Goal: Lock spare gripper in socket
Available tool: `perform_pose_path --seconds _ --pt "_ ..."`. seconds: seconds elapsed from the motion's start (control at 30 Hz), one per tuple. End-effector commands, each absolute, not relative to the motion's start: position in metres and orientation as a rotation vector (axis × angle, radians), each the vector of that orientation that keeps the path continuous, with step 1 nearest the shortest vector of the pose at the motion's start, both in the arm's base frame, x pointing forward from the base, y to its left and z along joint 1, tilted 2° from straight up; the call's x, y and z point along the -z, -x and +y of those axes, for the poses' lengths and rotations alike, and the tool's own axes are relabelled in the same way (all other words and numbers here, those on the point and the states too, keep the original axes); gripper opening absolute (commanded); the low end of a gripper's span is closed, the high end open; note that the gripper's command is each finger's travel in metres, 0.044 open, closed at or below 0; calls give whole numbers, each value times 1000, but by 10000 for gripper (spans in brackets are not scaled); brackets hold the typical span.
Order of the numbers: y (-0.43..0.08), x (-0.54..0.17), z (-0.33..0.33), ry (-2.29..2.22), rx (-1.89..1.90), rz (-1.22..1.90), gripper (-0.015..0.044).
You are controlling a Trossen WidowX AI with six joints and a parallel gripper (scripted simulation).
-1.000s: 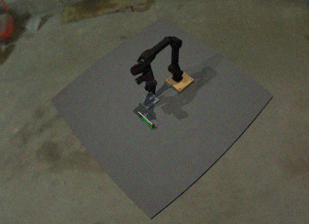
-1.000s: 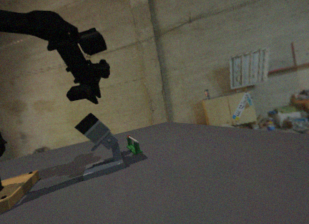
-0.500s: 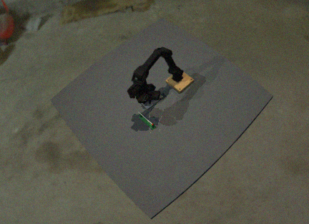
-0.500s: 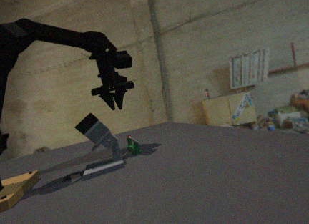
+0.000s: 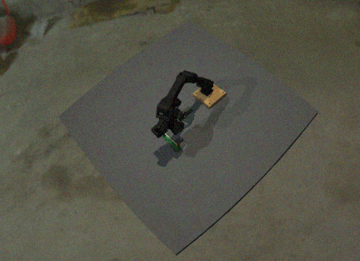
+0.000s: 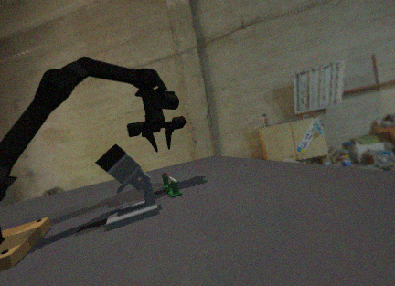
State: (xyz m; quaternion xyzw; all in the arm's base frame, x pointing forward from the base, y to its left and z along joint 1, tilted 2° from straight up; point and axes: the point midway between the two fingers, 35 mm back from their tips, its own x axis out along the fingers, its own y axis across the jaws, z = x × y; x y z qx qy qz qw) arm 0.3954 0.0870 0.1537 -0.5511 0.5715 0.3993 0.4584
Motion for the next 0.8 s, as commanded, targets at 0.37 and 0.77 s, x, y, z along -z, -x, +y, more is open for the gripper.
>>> perform_pose_path --seconds 0.37,0.77 --pt "-401 -121 85 1398 -1002 1409 180" --pt "-401 -81 83 1397 -1008 1420 180"
